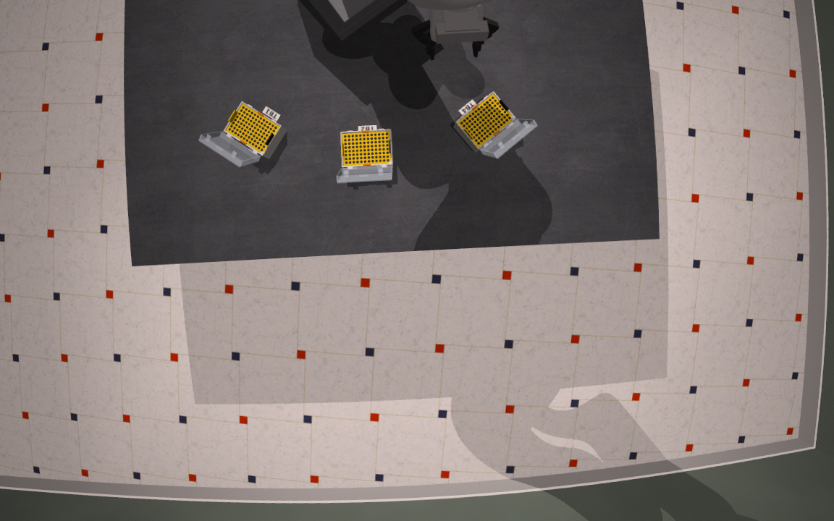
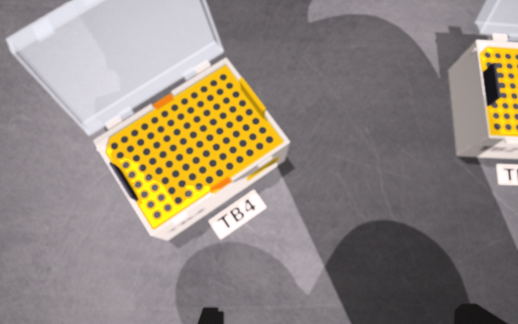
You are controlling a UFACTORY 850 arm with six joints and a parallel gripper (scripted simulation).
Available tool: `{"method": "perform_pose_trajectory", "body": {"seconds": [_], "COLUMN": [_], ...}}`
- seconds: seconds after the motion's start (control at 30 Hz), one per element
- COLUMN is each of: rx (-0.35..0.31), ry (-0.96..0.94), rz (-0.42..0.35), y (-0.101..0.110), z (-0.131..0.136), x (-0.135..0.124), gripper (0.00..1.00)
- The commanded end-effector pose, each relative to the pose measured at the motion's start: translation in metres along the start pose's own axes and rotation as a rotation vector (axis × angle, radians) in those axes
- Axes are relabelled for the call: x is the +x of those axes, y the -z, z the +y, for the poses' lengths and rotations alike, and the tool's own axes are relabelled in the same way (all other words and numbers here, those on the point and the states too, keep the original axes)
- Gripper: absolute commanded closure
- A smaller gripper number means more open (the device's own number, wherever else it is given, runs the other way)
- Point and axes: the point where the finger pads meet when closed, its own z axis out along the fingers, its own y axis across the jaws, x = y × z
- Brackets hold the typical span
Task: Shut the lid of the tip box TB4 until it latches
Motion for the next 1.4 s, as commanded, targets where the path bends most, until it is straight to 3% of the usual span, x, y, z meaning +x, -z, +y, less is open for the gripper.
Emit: {"method": "perform_pose_trajectory", "body": {"seconds": [0.0,0.13,0.3,0.37,0.87,0.93,1.27,1.37], "rx": [-0.009,-0.009,-0.009,-0.009,-0.009,-0.009,-0.009,-0.009], "ry": [0.001,0.001,0.001,0.001,0.001,0.001,0.001,0.001], "rz": [0.005,0.005,0.005,0.005,0.005,0.005,0.005,0.005], "y": [0.001,0.001,-0.023,-0.023,-0.095,-0.095,-0.143,-0.143], "z": [-0.018,-0.018,-0.017,-0.017,-0.017,-0.017,-0.016,-0.016], "x": [-0.006,-0.006,-0.012,-0.012,-0.031,-0.031,-0.044,-0.044], "gripper": [0.0,0.0,0.0,0.0,0.0,0.0,0.0,0.0]}}
